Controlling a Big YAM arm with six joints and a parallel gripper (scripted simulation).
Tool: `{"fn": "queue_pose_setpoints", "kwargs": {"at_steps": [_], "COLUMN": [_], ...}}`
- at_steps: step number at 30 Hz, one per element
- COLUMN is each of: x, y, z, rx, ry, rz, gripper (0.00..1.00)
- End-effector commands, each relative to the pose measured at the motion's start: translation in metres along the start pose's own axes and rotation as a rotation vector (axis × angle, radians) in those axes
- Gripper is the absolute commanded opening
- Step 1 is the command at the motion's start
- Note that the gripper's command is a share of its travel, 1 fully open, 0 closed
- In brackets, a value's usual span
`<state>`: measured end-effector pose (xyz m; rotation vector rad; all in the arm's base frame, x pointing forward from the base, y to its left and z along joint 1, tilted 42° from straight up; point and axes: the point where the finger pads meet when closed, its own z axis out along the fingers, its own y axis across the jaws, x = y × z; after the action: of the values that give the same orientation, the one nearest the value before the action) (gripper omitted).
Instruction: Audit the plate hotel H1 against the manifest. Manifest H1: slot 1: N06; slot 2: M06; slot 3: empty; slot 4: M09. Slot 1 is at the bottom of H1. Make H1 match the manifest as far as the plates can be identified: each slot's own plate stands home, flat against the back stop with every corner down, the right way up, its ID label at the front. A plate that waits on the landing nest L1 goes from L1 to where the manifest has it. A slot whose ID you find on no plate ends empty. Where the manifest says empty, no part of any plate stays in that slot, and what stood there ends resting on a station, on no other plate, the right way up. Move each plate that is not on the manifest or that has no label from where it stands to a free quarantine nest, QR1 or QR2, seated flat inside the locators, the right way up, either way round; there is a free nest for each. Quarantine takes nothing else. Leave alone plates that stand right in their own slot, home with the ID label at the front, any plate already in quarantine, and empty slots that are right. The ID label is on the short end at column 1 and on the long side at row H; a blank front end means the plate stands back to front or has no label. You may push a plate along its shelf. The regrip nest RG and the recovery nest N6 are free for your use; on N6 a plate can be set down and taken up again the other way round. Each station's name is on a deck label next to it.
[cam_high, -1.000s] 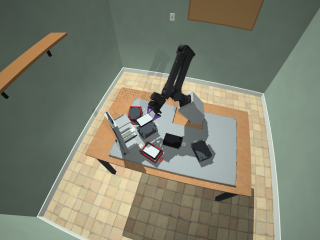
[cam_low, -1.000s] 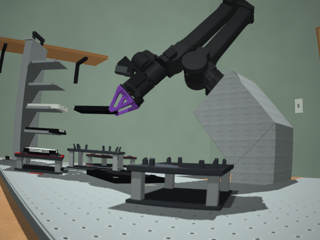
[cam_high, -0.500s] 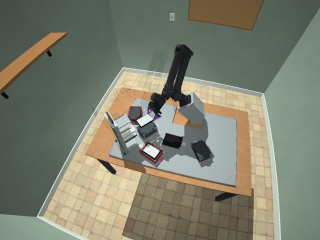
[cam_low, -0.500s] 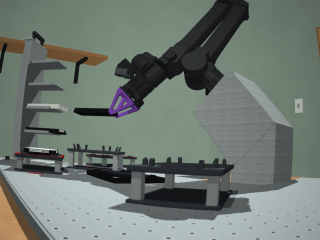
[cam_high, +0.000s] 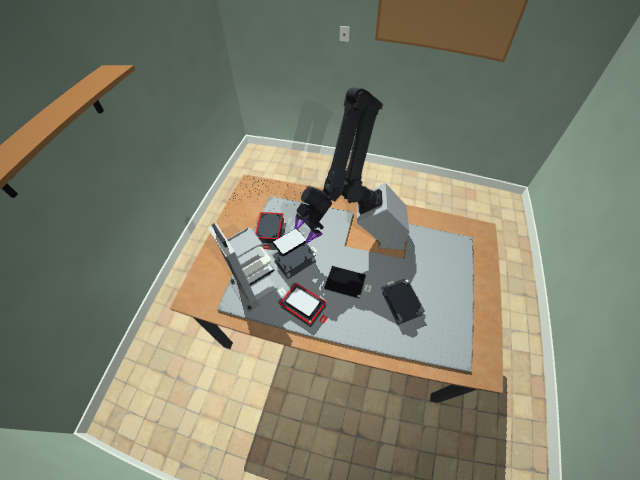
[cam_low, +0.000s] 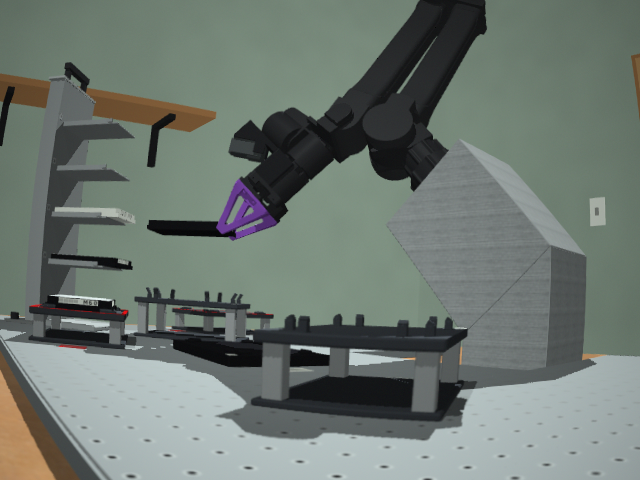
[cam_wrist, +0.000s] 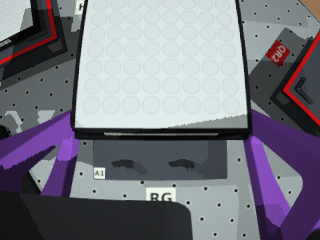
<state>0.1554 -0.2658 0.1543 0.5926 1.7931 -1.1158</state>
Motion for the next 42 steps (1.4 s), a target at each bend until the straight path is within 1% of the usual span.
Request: {"fn": "queue_pose_setpoints", "kwargs": {"at_steps": [1,4,5,9,13,16,19,24,27,30,33,35,38,39,42], "x": [0.0,0.001,-0.001,0.003,0.003,0.006,0.006,0.008,0.008,0.01,0.01,0.012,0.013,0.011,0.014], "y": [-0.002,-0.003,0.002,-0.002,0.0,-0.002,0.0,-0.002,0.0,-0.002,0.0,-0.002,-0.002,0.003,0.0], "z": [0.0,0.001,0.001,0.003,0.004,0.005,0.006,0.007,0.008,0.009,0.01,0.011,0.011,0.011,0.012], "rx": [0.011,0.012,-0.002,0.011,0.005,0.011,0.004,0.011,0.004,0.011,0.004,0.01,0.011,-0.005,0.005], "ry": [-0.013,-0.012,-0.019,-0.012,-0.015,-0.011,-0.015,-0.011,-0.014,-0.01,-0.014,-0.01,-0.01,-0.018,-0.012], "rz": [-0.011,-0.011,-0.014,-0.011,-0.013,-0.012,-0.013,-0.012,-0.013,-0.012,-0.013,-0.012,-0.012,-0.015,-0.013], "gripper": [0.86,0.86,0.86,0.86,0.86,0.86,0.86,0.86,0.86,0.86,0.86,0.86,0.86,0.86,0.86]}}
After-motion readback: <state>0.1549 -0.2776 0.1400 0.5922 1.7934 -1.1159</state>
